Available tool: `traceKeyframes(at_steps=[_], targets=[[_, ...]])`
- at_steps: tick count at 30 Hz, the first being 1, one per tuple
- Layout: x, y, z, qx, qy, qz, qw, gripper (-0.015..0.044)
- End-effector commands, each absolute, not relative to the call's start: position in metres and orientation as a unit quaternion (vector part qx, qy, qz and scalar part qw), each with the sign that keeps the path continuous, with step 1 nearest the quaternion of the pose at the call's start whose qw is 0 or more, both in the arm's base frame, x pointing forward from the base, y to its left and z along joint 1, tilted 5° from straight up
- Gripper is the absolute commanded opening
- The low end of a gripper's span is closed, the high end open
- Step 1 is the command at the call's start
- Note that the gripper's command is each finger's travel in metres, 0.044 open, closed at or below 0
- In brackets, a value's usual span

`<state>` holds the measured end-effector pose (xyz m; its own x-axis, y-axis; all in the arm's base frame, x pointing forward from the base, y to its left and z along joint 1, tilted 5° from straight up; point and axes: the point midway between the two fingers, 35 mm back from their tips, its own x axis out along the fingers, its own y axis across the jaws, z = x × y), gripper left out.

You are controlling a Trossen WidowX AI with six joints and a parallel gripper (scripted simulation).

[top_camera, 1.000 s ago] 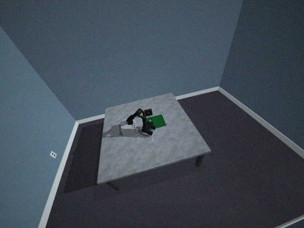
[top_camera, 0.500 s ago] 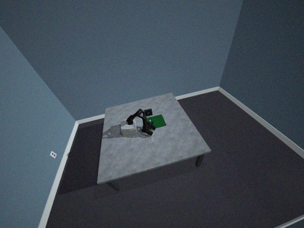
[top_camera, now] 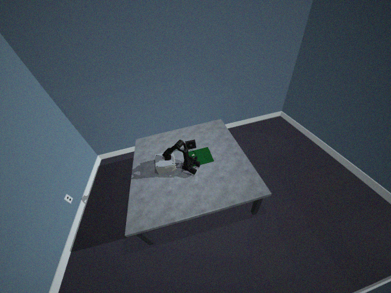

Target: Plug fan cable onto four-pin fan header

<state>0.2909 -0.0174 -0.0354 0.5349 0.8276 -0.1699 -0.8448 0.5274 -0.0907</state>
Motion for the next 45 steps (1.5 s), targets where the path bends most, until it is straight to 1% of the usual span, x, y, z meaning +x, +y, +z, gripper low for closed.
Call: traceKeyframes(at_steps=[1,20,25,26,45], targets=[[0.2909,-0.0174,-0.0351,-0.081,0.053,0.479,0.872,0.0],[0.2909,-0.0174,-0.0351,-0.081,0.053,0.479,0.872,0.0],[0.2909,-0.0174,-0.0354,-0.081,0.053,0.479,0.872,0.0131],[0.2909,-0.0174,-0.0354,-0.081,0.053,0.479,0.872,0.014],[0.2909,-0.0174,-0.0354,-0.081,0.053,0.479,0.872,0.014]])
